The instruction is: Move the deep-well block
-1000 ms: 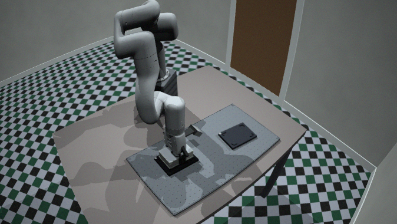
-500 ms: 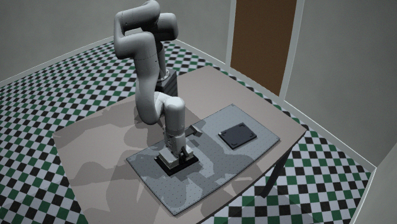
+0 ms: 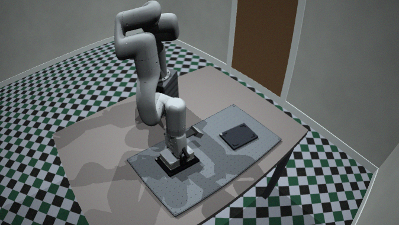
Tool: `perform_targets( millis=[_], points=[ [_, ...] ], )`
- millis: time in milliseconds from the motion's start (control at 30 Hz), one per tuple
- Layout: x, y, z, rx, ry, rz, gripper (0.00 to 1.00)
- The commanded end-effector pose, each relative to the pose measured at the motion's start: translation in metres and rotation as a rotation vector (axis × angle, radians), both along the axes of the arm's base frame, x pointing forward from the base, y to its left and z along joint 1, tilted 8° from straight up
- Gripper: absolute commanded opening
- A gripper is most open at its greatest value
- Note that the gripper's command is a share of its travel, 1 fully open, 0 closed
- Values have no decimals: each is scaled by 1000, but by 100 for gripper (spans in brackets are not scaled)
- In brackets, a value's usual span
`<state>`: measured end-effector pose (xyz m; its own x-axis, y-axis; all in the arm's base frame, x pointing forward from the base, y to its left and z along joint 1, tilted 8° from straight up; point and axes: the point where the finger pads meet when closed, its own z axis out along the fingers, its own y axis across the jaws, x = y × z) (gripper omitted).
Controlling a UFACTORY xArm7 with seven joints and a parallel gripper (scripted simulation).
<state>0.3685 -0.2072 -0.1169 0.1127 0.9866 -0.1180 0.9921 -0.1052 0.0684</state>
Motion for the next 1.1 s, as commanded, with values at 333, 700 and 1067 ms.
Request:
perform_targets(
  millis=[333,700,1067],
  points=[
    [1,-1,-1,-1,-3,1,0],
    [1,-1,-3,-1,-3,1,0],
    [2,-1,-4,-1,-3,1,0]
  ],
)
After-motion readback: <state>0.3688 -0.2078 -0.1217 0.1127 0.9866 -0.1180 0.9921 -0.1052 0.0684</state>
